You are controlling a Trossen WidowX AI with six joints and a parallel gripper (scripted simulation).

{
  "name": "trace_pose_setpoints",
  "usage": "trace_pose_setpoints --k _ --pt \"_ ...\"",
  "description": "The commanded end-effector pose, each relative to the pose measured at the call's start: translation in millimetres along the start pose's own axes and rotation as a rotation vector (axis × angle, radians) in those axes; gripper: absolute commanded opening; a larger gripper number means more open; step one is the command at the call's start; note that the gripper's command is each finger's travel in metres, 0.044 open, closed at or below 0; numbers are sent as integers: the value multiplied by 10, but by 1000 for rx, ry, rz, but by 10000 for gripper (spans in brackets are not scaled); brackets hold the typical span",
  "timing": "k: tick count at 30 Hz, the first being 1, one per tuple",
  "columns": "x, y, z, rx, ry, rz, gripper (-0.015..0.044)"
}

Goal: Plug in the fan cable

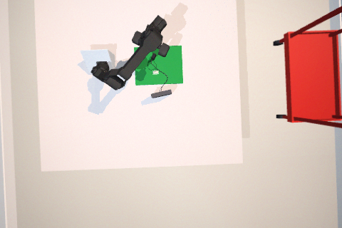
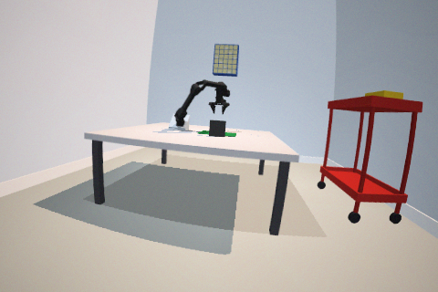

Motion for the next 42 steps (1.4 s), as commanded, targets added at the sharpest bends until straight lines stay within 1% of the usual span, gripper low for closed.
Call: trace_pose_setpoints --k 1,5,7,10,12,20,42 --pt "22 34 -22 2 34 10 440" --pt "213 18 -4 2 32 10 440" --pt "418 9 2 2 32 10 440" --pt "821 19 -26 3 33 8 440" --pt "999 35 -55 3 35 7 440" --pt "1061 36 -58 3 35 7 440" --pt "1420 35 -71 3 36 6 440"
Point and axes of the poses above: the point midway between the two fingers, 35 mm back from their tips, its own x axis out along the fingers, its own y axis across the jaws, z = x × y, the point moved 5 cm from there along -x, back along the fingers, and after that the axes turned 2 degrees about x, right-handed, at the moved point
